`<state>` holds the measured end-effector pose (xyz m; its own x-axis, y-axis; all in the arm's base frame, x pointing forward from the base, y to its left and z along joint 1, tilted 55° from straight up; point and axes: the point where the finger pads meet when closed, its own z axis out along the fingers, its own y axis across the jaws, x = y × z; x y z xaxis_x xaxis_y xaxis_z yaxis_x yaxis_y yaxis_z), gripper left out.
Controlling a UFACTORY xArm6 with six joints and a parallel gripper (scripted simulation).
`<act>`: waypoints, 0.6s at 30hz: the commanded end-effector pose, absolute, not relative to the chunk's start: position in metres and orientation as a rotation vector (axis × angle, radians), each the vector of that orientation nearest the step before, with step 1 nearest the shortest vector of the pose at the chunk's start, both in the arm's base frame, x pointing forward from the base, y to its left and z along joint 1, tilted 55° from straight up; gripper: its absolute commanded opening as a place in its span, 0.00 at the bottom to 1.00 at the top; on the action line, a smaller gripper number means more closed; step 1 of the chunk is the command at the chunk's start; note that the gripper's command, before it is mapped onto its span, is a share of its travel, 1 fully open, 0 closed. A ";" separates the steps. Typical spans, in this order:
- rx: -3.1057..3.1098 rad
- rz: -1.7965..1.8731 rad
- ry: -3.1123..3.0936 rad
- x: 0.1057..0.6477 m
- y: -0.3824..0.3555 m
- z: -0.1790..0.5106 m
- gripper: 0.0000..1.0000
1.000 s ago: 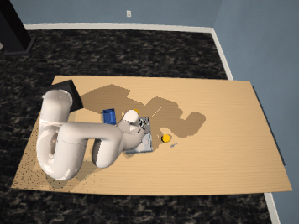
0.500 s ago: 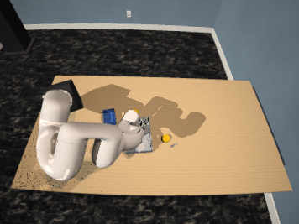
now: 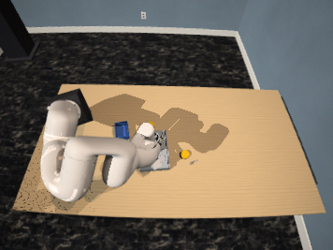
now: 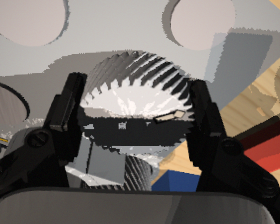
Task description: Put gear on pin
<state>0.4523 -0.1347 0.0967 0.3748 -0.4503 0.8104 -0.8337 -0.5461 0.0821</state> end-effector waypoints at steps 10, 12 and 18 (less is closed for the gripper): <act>2.153 1.048 -1.106 0.451 -0.132 0.099 0.00; 2.153 1.048 -1.106 0.450 -0.131 0.100 0.00; 2.153 1.048 -1.106 0.446 -0.124 0.106 0.00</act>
<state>0.4472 -0.1294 0.1017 0.3747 -0.4502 0.8105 -0.8356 -0.5428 0.0848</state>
